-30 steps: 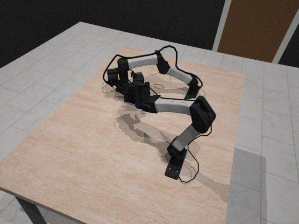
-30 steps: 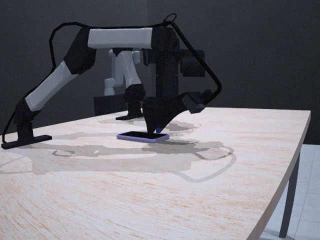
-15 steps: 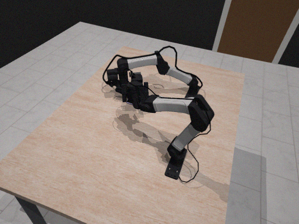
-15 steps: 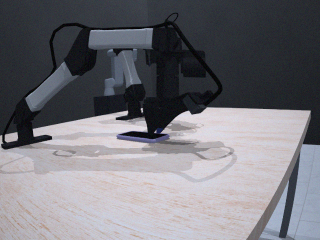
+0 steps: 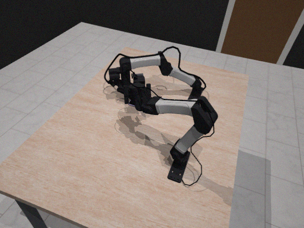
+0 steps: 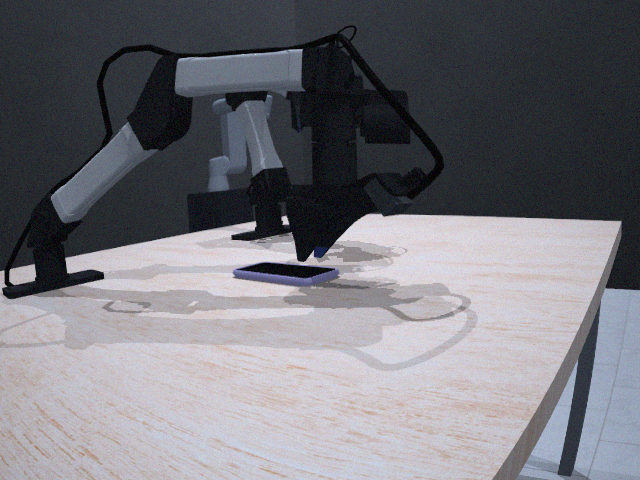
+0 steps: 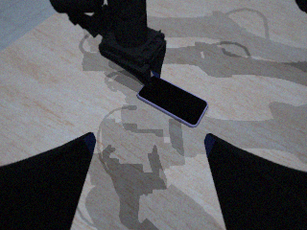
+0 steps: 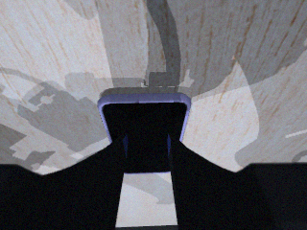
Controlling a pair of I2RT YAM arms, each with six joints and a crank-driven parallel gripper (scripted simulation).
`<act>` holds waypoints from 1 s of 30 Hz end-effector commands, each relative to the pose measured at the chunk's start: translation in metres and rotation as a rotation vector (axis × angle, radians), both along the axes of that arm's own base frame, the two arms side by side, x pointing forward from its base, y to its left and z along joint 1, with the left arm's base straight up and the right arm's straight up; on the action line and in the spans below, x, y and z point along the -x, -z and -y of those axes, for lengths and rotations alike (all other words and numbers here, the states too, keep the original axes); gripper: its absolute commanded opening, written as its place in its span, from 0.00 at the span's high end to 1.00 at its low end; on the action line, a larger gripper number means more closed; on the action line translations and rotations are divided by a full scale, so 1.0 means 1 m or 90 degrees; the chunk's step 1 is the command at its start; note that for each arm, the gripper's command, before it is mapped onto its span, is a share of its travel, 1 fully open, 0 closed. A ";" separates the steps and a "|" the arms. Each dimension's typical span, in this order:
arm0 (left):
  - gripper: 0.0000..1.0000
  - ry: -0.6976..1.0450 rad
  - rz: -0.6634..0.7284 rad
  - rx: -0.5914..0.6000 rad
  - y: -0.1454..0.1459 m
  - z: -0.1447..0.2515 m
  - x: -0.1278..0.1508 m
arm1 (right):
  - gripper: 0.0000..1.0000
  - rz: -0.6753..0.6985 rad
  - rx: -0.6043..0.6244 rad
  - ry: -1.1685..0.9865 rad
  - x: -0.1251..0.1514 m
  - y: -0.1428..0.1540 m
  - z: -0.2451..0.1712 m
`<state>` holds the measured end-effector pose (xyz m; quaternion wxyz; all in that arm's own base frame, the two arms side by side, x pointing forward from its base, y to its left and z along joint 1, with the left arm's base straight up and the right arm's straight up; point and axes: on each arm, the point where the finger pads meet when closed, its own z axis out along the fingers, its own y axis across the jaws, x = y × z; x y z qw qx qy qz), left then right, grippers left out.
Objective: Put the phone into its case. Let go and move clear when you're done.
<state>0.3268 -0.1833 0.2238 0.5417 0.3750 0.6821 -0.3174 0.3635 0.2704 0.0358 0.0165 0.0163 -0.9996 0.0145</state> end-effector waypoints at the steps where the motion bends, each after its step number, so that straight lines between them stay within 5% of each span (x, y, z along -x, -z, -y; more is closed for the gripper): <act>1: 0.00 0.009 0.034 0.005 -0.020 0.003 -0.006 | 0.63 0.046 -0.030 0.000 -0.003 -0.026 -0.010; 16: 0.00 0.009 0.034 0.005 -0.020 0.003 -0.006 | 0.63 0.045 -0.041 0.002 0.042 -0.031 -0.011; 30: 0.00 0.009 0.034 0.005 -0.020 0.003 -0.006 | 0.63 0.041 -0.035 0.002 0.054 -0.034 -0.004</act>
